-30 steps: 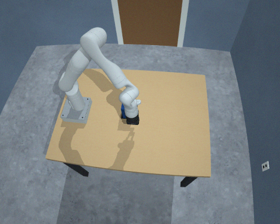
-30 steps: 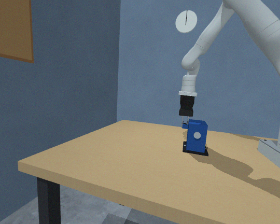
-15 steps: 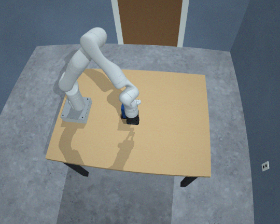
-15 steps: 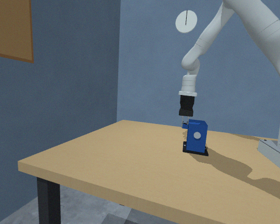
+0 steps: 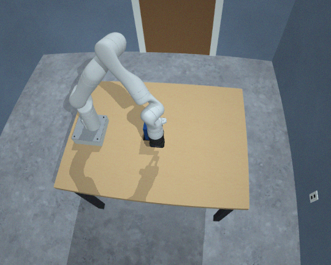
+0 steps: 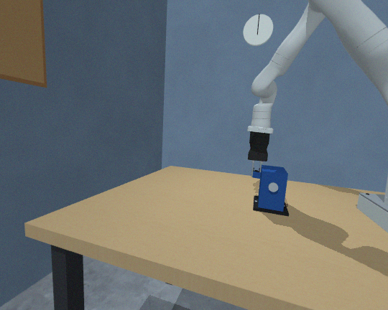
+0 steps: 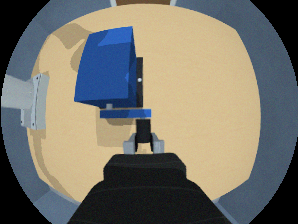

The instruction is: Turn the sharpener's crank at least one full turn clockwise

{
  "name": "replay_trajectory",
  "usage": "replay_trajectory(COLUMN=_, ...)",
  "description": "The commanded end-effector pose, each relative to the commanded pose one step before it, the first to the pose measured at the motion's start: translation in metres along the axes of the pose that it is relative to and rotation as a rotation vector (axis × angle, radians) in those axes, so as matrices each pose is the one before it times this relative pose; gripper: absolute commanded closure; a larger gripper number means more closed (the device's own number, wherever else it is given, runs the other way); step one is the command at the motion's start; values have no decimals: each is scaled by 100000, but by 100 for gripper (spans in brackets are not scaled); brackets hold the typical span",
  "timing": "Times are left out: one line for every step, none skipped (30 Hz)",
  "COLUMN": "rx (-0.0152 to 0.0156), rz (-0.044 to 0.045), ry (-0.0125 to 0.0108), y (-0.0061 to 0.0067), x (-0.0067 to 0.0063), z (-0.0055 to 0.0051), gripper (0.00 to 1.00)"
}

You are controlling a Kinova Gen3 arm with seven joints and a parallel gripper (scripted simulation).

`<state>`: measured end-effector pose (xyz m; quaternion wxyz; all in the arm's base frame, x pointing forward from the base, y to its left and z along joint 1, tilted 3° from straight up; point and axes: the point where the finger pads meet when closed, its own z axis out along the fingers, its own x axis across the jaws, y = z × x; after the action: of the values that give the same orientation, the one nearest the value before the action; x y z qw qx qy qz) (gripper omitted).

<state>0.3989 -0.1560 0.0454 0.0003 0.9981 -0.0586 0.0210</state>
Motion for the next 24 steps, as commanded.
replay_trajectory(rx=240, rz=86, ry=238, y=-54, x=151, z=130, gripper=100)
replay_trajectory(rx=1, rz=2, ry=-4, y=-1, x=-3, z=9, gripper=100)
replay_trajectory(rx=3, rz=3, ry=-8, y=-1, x=-5, z=17, gripper=100)
replay_trajectory(rx=4, rz=5, ry=-13, y=-2, x=-8, z=27, gripper=100)
replay_trajectory(rx=6, rz=7, ry=-18, y=-2, x=-11, z=38, gripper=100)
replay_trajectory(rx=0, rz=0, ry=0, y=0, x=0, z=0, gripper=100)
replay_trajectory(rx=0, rz=0, ry=0, y=0, x=0, z=0, gripper=100)
replay_trajectory(rx=8, rz=10, ry=-25, y=-3, x=-15, z=51, gripper=100)
replay_trajectory(rx=4, rz=6, ry=-13, y=-1, x=-8, z=63, gripper=100)
replay_trajectory(rx=-1, rz=0, ry=0, y=1, x=0, z=75, gripper=100)
replay_trajectory(rx=-1, rz=1, ry=0, y=1, x=0, z=90, gripper=100)
replay_trajectory(rx=-1, rz=1, ry=-1, y=1, x=-1, z=105, gripper=100)
replay_trajectory(rx=-1, rz=0, ry=0, y=1, x=-7, z=115, gripper=100)
replay_trajectory(rx=-1, rz=0, ry=0, y=1, x=-12, z=127, gripper=100)
replay_trajectory(rx=-2, rz=1, ry=-1, y=1, x=-14, z=142, gripper=100)
replay_trajectory(rx=-2, rz=2, ry=-1, y=2, x=-17, z=156, gripper=100)
replay_trajectory(rx=-1, rz=0, ry=1, y=1, x=-30, z=160, gripper=100)
replay_trajectory(rx=-2, rz=1, ry=-1, y=2, x=-34, z=173, gripper=100)
replay_trajectory(rx=-3, rz=2, ry=-1, y=2, x=-40, z=183, gripper=100)
replay_trajectory(rx=-1, rz=0, ry=1, y=1, x=-54, z=184, gripper=100)
replay_trajectory(rx=-3, rz=2, ry=-2, y=2, x=-58, z=194, gripper=100)
replay_trajectory(rx=-1, rz=1, ry=0, y=2, x=-71, z=194, gripper=100)
replay_trajectory(rx=0, rz=0, ry=0, y=0, x=0, z=0, gripper=100)
replay_trajectory(rx=0, rz=0, ry=0, y=0, x=0, z=0, gripper=100)
